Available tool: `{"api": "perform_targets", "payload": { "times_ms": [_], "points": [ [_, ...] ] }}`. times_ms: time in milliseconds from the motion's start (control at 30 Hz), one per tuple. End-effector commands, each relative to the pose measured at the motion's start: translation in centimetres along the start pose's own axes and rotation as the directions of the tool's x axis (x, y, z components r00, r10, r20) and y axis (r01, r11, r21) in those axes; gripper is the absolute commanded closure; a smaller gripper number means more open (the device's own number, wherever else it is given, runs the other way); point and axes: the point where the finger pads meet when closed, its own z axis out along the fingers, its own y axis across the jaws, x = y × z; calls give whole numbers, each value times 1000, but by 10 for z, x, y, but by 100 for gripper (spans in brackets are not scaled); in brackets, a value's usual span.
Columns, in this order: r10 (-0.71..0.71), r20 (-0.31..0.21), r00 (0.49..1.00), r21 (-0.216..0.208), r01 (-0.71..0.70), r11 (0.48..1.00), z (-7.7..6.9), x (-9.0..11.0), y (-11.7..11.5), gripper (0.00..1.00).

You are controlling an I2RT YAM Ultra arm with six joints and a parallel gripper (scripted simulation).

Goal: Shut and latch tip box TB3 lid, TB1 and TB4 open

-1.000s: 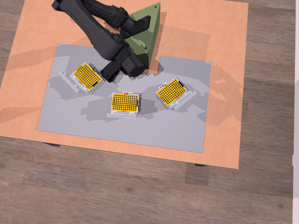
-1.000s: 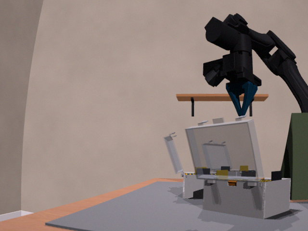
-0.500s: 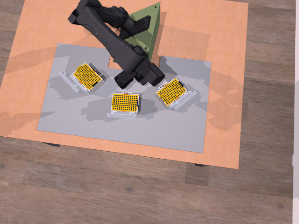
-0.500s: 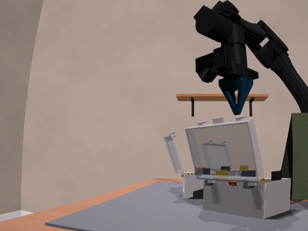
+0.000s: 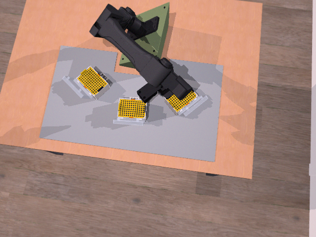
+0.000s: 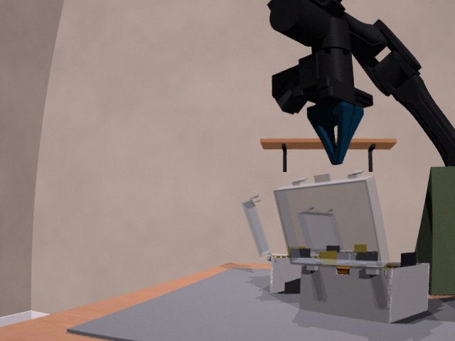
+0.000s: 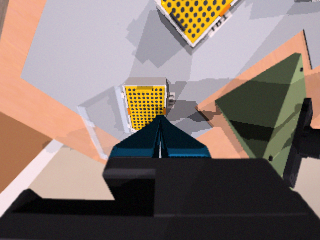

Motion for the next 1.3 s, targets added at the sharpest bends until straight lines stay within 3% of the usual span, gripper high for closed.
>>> {"api": "perform_targets", "payload": {
  "times_ms": [0,433,567,600,1167,1267],
  "points": [
    [-8,11,1000,-5,8,1000,-5,8,10,100],
    [-7,11,1000,-7,7,1000,-2,30,60,100],
    [20,3,1000,-63,-20,998,-1,40,92,100],
    [-9,10,1000,6,9,1000,4,40,82,100],
    [-9,10,1000,6,9,1000,9,70,151,100],
    [-9,10,1000,6,9,1000,9,70,152,100]
  ]
}}
